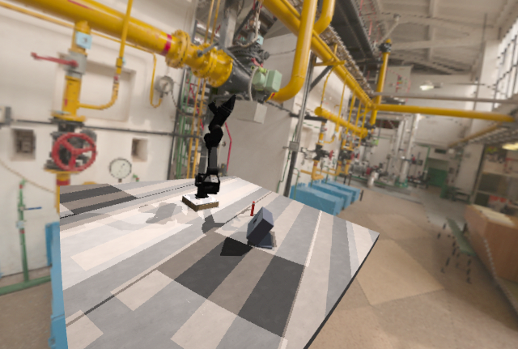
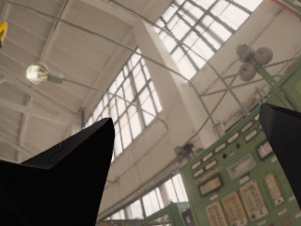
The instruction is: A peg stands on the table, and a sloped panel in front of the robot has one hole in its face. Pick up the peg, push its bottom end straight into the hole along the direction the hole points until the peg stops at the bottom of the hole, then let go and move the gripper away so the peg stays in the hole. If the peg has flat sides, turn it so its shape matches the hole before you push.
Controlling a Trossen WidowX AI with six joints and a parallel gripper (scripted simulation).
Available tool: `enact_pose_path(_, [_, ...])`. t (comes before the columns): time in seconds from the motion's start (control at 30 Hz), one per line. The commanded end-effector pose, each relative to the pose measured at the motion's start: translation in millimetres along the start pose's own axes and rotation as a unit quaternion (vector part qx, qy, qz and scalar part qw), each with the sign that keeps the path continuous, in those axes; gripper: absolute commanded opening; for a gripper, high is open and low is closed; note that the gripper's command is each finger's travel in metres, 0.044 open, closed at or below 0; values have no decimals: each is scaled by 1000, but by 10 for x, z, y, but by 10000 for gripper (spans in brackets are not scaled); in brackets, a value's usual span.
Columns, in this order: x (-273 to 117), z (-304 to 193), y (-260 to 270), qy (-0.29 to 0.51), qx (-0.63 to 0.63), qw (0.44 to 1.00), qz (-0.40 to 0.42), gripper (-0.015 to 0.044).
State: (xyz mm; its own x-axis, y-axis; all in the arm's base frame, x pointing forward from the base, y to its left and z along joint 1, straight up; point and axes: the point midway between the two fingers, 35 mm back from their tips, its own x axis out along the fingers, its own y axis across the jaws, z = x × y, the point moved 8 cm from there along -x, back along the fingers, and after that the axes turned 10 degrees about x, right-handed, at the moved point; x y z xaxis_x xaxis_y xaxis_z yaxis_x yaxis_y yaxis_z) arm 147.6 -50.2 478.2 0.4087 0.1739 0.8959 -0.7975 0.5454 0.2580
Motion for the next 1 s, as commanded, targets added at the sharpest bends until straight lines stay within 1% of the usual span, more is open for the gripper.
enact_pose_path(0.0, [1, 5, 7, -1, -1, 1000, 1, 426])
enact_pose_path(0.03, [2, 18, 27, -2, -2, 1000, 4, 440])
enact_pose_path(0.57, [13, 295, 722, -33, -59, 991, 114, 440])
enact_pose_path(0.97, [-70, 250, 1242, -19, -131, 974, 186, 440])
